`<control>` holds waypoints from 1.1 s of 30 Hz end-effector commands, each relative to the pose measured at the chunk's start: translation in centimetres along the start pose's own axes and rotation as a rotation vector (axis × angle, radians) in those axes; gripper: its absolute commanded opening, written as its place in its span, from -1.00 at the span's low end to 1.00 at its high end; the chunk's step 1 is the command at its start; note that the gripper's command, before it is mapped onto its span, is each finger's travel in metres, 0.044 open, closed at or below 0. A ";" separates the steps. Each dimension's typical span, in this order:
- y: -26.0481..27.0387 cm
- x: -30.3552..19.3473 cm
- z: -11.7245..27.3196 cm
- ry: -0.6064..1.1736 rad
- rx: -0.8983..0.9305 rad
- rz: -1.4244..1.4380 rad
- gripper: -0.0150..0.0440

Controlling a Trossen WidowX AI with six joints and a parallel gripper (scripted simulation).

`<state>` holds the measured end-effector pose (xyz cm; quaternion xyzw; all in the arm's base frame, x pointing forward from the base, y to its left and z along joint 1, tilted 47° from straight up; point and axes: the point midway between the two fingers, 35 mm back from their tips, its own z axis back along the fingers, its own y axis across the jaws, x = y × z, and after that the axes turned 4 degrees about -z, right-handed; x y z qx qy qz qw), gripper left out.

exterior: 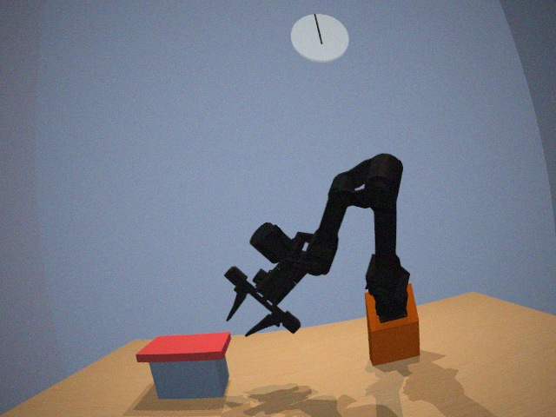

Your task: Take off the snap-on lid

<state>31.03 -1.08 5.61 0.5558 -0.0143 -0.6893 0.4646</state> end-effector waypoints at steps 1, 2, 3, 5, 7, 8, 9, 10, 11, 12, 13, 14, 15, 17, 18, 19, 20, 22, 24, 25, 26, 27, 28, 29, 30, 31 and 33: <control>0.2 0.2 -0.7 -0.005 0.000 -0.007 0.31; 0.2 0.2 -0.9 -0.005 0.000 -0.006 0.31; 0.2 0.2 -1.0 -0.005 0.000 -0.006 0.31; 0.2 0.2 -1.3 -0.005 -0.001 -0.006 0.31; 0.2 0.2 -1.6 -0.005 -0.001 -0.006 0.31; 0.2 0.2 -1.8 -0.005 0.000 -0.006 0.31; 0.2 0.2 -2.0 -0.005 0.000 -0.006 0.31; 0.2 0.2 -2.1 -0.005 0.000 -0.006 0.31; 0.2 0.2 -2.3 -0.005 0.000 -0.006 0.31; 0.2 0.2 -2.4 -0.005 0.000 -0.006 0.31; 0.2 0.2 -2.6 -0.005 0.000 -0.006 0.31; 0.2 0.2 -2.7 -0.005 0.000 -0.007 0.31; 0.2 0.2 -2.9 -0.005 0.000 -0.007 0.31; 0.2 0.2 -3.2 -0.004 0.001 -0.007 0.31; 0.2 0.2 -3.4 -0.004 0.001 -0.007 0.31; 0.2 0.2 -3.5 -0.004 0.001 -0.007 0.31; 0.2 0.1 -3.7 -0.004 0.002 -0.007 0.31; 0.2 0.1 -4.0 -0.003 0.002 -0.008 0.31; 0.1 0.1 -4.3 -0.002 0.003 -0.008 0.31; 0.1 0.1 -4.5 -0.002 0.003 -0.008 0.31; 0.1 0.1 -4.6 -0.001 0.004 -0.008 0.31; 0.1 0.1 -4.8 -0.001 0.004 -0.009 0.31; 0.1 0.1 -5.0 0.000 0.004 -0.009 0.31; 0.0 0.1 -5.1 0.000 0.005 -0.009 0.31; 0.0 0.0 -5.3 0.001 0.005 -0.009 0.31; 0.0 0.0 -5.4 0.001 0.006 -0.010 0.31; 0.0 0.0 -5.7 0.002 0.006 -0.010 0.31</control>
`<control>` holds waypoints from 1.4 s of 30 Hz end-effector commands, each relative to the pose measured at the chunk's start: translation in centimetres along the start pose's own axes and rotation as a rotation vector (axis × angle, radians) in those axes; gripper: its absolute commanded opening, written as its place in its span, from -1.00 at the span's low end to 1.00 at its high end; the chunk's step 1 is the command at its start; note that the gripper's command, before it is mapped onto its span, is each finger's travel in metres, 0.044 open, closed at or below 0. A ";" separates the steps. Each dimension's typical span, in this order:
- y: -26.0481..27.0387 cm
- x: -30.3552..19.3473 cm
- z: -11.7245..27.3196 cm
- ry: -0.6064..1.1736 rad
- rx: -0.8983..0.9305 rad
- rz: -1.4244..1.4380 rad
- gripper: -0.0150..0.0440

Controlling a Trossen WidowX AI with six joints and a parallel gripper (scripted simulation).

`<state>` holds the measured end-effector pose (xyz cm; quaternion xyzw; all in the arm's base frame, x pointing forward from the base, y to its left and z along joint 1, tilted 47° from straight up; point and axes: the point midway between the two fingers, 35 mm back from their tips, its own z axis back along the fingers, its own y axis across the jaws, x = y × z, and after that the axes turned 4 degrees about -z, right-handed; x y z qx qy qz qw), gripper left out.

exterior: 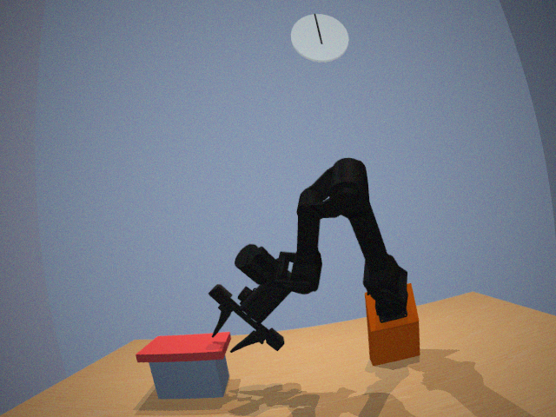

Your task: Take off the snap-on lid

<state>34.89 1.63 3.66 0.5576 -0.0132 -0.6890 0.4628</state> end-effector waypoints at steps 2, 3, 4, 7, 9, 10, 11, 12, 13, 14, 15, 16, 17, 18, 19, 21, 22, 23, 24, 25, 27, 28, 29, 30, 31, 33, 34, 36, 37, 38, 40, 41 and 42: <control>0.1 0.1 -0.6 -0.002 0.004 -0.007 0.22; 0.1 0.1 -0.6 -0.002 0.004 -0.007 0.13; 0.1 0.1 -0.6 -0.002 0.004 -0.007 0.04; 0.1 0.1 -0.6 -0.002 0.004 -0.007 -0.03; 0.1 0.1 -0.6 -0.002 0.004 -0.007 -0.07; 0.1 0.1 -0.6 -0.002 0.004 -0.007 -0.10; 0.1 0.1 -0.6 -0.002 0.004 -0.007 -0.12; 0.1 0.1 -0.6 -0.002 0.004 -0.007 -0.14; 0.1 0.1 -0.6 -0.002 0.004 -0.007 -0.17; 0.1 0.1 -0.6 -0.002 0.004 -0.007 -0.19; 0.1 0.1 -0.6 -0.002 0.004 -0.007 -0.28; 0.1 0.1 -0.6 -0.002 0.004 -0.007 -0.37; 0.1 0.1 -0.6 -0.002 0.004 -0.007 -0.45; 0.1 0.1 -0.6 -0.002 0.004 -0.007 -0.49; 0.1 0.1 -0.6 -0.002 0.004 -0.007 -0.49; 0.1 0.1 -0.5 0.000 0.003 -0.004 -0.49; 0.1 0.0 -0.4 0.002 0.002 -0.001 -0.49; 0.1 0.0 -0.4 0.002 0.002 -0.001 -0.49; 0.1 0.0 -0.4 0.002 0.002 -0.001 -0.49; 0.1 0.0 -0.4 0.002 0.002 -0.001 -0.49; 0.1 0.0 -0.4 0.002 0.002 -0.001 -0.49; 0.1 0.0 -0.3 0.002 0.002 -0.001 -0.49; 0.2 0.0 -0.3 0.002 0.002 -0.001 -0.49; 0.2 0.0 -0.3 0.002 0.002 -0.001 -0.49; 0.2 0.0 -0.3 0.002 0.002 -0.001 -0.49; 0.2 0.0 -0.3 0.002 0.002 -0.001 -0.49; 0.2 0.0 -0.3 0.002 0.002 -0.001 -0.49; 0.3 0.0 -0.2 0.002 0.002 -0.001 -0.49; 0.3 0.0 -0.2 0.002 0.002 -0.001 -0.49; 0.3 0.0 -0.2 0.002 0.002 -0.001 -0.49; 0.3 0.0 -0.2 0.002 0.002 -0.001 -0.49; 0.3 0.0 -0.1 0.002 0.002 -0.001 -0.49; 0.3 0.0 -0.1 0.002 0.002 -0.001 -0.49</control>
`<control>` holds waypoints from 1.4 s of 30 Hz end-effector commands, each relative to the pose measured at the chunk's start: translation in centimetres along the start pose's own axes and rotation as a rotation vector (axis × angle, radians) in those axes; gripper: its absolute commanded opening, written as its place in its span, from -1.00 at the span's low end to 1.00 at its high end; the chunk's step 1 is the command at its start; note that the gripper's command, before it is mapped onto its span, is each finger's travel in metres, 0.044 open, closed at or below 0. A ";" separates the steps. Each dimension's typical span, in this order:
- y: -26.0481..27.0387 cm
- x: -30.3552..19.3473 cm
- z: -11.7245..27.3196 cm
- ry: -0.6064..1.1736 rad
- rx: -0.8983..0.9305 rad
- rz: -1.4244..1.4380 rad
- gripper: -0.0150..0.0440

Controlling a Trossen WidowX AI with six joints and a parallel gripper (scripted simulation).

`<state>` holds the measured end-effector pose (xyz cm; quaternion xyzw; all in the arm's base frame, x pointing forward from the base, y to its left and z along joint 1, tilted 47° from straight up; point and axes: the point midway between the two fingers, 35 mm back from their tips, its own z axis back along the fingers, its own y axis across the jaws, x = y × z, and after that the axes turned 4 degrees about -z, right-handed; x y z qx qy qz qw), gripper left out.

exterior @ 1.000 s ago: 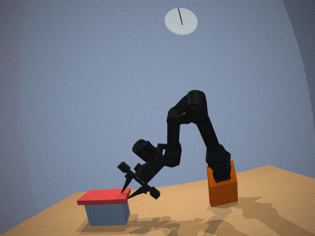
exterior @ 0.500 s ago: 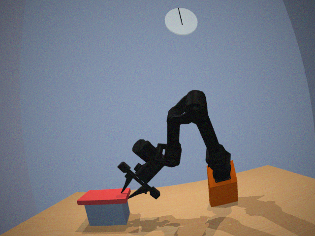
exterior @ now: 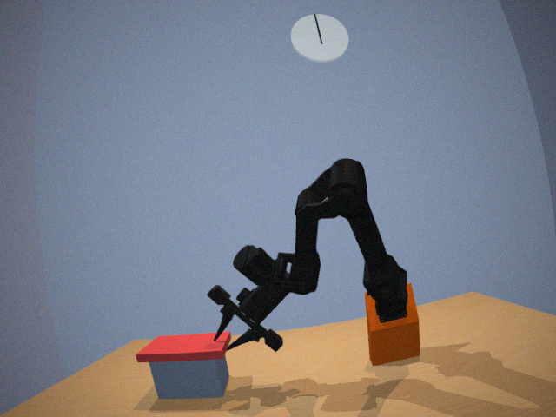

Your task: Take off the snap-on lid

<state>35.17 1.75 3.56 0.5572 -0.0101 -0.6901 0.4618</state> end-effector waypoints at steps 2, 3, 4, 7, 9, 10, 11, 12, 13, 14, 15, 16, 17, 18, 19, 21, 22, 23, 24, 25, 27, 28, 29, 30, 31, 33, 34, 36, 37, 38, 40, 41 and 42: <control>0.3 0.0 0.2 0.000 0.006 0.005 -0.49; 0.3 0.0 0.3 0.000 0.006 0.005 -0.49; 0.3 0.0 0.3 0.000 0.006 0.005 -0.49; 0.3 0.0 0.3 0.000 0.006 0.005 -0.49; 0.4 0.0 0.4 0.000 0.006 0.005 -0.49; 0.4 0.0 0.4 0.000 0.006 0.005 -0.49; 0.4 0.0 0.4 0.000 0.006 0.005 -0.49; 0.4 0.0 0.4 0.000 0.006 0.005 -0.49; 0.4 0.0 0.4 0.000 0.006 0.005 -0.49; 0.4 0.0 0.4 0.000 0.006 0.005 -0.49; 0.4 0.0 0.4 0.000 0.006 0.005 -0.49; 0.5 0.0 0.5 0.000 0.006 0.005 -0.49; 0.5 0.0 0.5 0.000 0.006 0.005 -0.49; 0.5 0.0 0.5 0.000 0.006 0.005 -0.49; 0.5 0.0 0.5 0.000 0.006 0.005 -0.49; 0.5 0.0 0.5 0.000 0.006 0.005 -0.49; 0.5 0.0 0.5 0.000 0.006 0.005 -0.49; 0.6 0.0 0.6 0.000 0.006 0.005 -0.49; 0.6 0.0 0.6 0.000 0.006 0.005 -0.49; 0.6 0.0 0.6 0.000 0.006 0.005 -0.49; 0.6 0.0 0.6 0.000 0.006 0.005 -0.49; 0.6 -0.1 0.6 0.000 0.006 0.005 -0.49; 0.6 -0.1 0.7 0.000 0.006 0.005 -0.49; 0.7 -0.1 0.7 0.000 0.006 0.005 -0.49; 0.7 -0.1 0.7 0.000 0.006 0.005 -0.49; 0.7 -0.1 0.7 0.000 0.006 0.005 -0.49; 0.7 -0.1 0.7 0.000 0.006 0.005 -0.49; 0.7 -0.1 0.8 0.000 0.006 0.005 -0.49; 0.8 -0.1 0.8 0.000 0.006 0.005 -0.49; 0.8 -0.1 0.8 0.000 0.006 0.005 -0.49; 0.8 -0.1 0.8 0.000 0.006 0.005 -0.49; 0.8 -0.1 0.8 0.000 0.006 0.005 -0.49; 0.8 -0.1 0.8 0.000 0.006 0.005 -0.49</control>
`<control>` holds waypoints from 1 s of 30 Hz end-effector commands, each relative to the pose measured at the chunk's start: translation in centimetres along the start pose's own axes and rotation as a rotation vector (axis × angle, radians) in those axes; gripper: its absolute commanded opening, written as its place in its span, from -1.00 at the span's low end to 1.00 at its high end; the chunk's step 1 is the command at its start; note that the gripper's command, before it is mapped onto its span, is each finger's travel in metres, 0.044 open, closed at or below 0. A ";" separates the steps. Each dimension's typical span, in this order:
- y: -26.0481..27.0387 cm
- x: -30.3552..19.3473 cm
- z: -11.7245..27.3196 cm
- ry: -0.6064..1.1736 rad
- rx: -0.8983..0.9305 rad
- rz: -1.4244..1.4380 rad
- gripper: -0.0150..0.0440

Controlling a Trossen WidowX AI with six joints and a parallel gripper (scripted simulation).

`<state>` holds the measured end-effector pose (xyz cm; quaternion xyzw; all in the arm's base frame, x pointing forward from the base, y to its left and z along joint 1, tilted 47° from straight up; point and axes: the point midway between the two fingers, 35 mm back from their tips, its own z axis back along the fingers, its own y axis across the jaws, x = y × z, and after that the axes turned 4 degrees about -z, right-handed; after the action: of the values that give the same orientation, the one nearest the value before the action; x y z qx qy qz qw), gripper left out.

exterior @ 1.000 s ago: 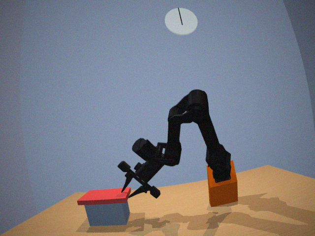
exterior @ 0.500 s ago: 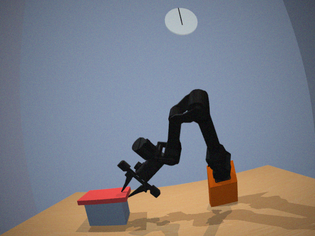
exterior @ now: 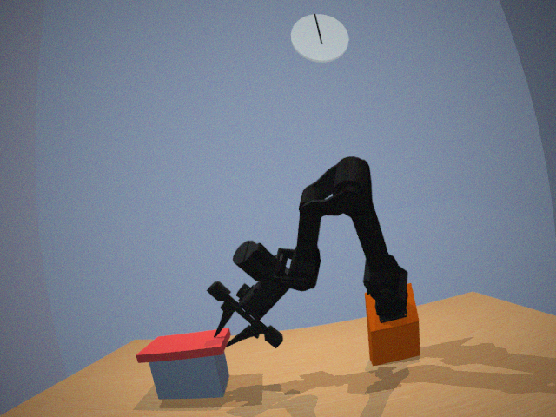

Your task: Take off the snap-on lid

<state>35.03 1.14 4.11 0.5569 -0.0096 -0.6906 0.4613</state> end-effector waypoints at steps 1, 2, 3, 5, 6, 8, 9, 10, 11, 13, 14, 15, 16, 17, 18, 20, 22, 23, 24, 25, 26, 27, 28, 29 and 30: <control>0.3 0.0 0.2 0.001 0.006 0.007 -0.49; 0.3 0.0 0.2 0.001 0.006 0.007 -0.49; 0.3 0.0 0.3 0.001 0.006 0.007 -0.49; 0.4 0.0 0.3 0.001 0.006 0.007 -0.49; 0.4 0.0 0.3 0.001 0.006 0.007 -0.49; 0.4 0.0 0.3 0.001 0.006 0.007 -0.49; 0.4 0.0 0.3 0.001 0.006 0.007 -0.49; 0.4 0.0 0.3 0.001 0.006 0.007 -0.49; 0.5 0.0 0.4 0.001 0.006 0.007 -0.49; 0.5 0.0 0.4 0.001 0.006 0.007 -0.49; 0.5 0.0 0.4 0.001 0.006 0.007 -0.49; 0.5 0.0 0.4 0.001 0.006 0.007 -0.49; 0.5 0.0 0.4 0.001 0.006 0.007 -0.49; 0.6 0.0 0.4 0.001 0.006 0.007 -0.49; 0.6 0.0 0.4 0.001 0.006 0.007 -0.49; 0.6 0.0 0.5 0.001 0.006 0.007 -0.49; 0.5 0.0 0.3 0.000 0.004 0.001 -0.49; 0.5 0.0 0.3 0.000 0.004 0.001 -0.49; 0.5 0.0 0.3 0.000 0.004 0.001 -0.49; 0.5 0.0 0.3 0.000 0.004 0.001 -0.49; 0.5 0.0 0.3 0.000 0.004 0.001 -0.49; 0.5 0.0 0.3 0.000 0.004 0.001 -0.49; 0.5 0.0 0.3 0.000 0.004 0.001 -0.49; 0.5 0.0 0.3 0.000 0.004 0.001 -0.49; 0.5 0.0 0.3 0.000 0.004 0.001 -0.49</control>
<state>35.06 0.71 4.50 0.5581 -0.0115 -0.6901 0.4607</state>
